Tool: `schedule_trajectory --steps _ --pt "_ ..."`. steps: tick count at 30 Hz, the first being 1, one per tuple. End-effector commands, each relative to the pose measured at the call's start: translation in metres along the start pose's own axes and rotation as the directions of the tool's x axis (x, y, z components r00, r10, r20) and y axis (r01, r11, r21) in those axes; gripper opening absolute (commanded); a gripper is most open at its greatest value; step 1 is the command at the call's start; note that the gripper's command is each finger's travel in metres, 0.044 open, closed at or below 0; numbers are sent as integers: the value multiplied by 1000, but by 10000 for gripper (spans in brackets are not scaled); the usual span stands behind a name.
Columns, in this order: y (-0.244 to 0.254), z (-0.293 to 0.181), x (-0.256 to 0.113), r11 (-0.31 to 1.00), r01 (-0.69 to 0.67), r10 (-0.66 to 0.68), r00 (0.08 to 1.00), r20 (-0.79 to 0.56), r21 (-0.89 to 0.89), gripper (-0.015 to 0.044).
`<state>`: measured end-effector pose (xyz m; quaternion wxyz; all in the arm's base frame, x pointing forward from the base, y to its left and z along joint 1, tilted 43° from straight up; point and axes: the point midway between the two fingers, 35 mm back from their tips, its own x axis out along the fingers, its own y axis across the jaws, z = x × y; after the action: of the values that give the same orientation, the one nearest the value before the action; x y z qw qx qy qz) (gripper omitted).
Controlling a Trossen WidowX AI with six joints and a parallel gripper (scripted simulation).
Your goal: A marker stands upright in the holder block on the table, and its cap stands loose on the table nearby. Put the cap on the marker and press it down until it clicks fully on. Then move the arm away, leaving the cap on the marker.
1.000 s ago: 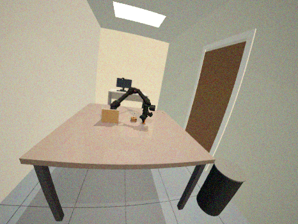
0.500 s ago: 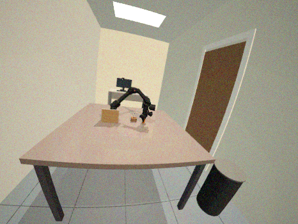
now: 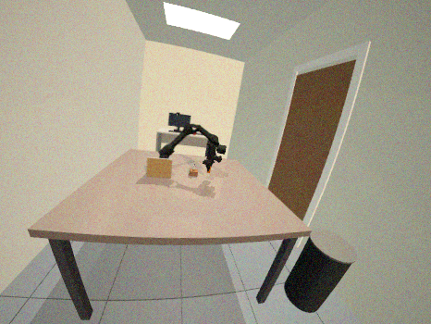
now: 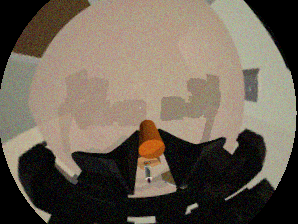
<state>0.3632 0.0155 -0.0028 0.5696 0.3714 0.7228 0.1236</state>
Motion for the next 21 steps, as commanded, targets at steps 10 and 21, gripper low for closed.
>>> schedule_trajectory --steps 10,21 --pt "2 -25 -21 1000 5 -5 1000 3 -6 0" --pt "3 -56 -37 1000 6 -6 1000 2 -4 0"
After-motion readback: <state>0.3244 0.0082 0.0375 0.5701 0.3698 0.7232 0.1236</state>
